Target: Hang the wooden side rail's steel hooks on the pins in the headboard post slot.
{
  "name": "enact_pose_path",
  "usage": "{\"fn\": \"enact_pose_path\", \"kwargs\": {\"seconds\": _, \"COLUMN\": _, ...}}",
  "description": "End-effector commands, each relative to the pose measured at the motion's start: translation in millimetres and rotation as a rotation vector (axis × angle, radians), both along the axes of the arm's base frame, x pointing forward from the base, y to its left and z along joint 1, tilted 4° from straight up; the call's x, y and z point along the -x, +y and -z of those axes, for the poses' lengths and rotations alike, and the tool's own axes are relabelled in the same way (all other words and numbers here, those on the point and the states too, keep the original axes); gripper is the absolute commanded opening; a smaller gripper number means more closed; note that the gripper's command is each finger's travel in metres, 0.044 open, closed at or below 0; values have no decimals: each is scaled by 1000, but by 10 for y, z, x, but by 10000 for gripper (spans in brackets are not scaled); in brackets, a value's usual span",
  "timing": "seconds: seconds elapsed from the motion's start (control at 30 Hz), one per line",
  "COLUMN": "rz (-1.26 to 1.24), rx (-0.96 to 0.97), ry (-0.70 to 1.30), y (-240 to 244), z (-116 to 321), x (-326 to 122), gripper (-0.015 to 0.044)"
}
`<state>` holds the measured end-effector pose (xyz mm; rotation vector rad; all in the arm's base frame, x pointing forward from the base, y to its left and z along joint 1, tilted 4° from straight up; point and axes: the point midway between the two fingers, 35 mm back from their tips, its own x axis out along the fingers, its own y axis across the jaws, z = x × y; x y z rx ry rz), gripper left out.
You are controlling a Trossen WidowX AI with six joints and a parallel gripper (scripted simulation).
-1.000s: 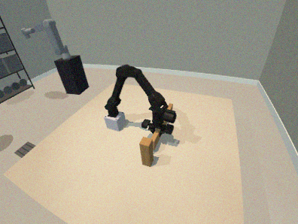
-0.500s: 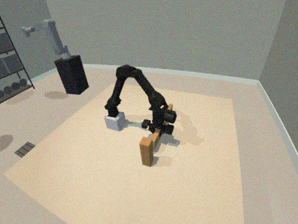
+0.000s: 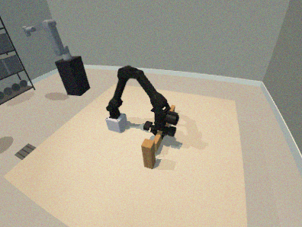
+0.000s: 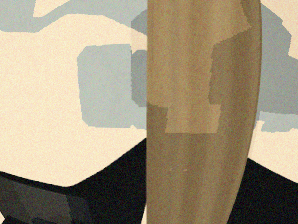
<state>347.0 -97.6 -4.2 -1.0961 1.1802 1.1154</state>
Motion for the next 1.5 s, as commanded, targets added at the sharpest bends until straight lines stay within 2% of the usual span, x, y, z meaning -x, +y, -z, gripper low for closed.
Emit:
{"fn": "enact_pose_path", "kwargs": {"seconds": 0.0, "rz": 1, "rx": 5, "ry": -10, "y": -32, "z": -14, "x": -18, "gripper": 0}}
{"fn": "enact_pose_path", "kwargs": {"seconds": 1.47, "rz": 1, "rx": 5, "ry": -10, "y": -81, "z": -25, "x": 5, "gripper": 0}}
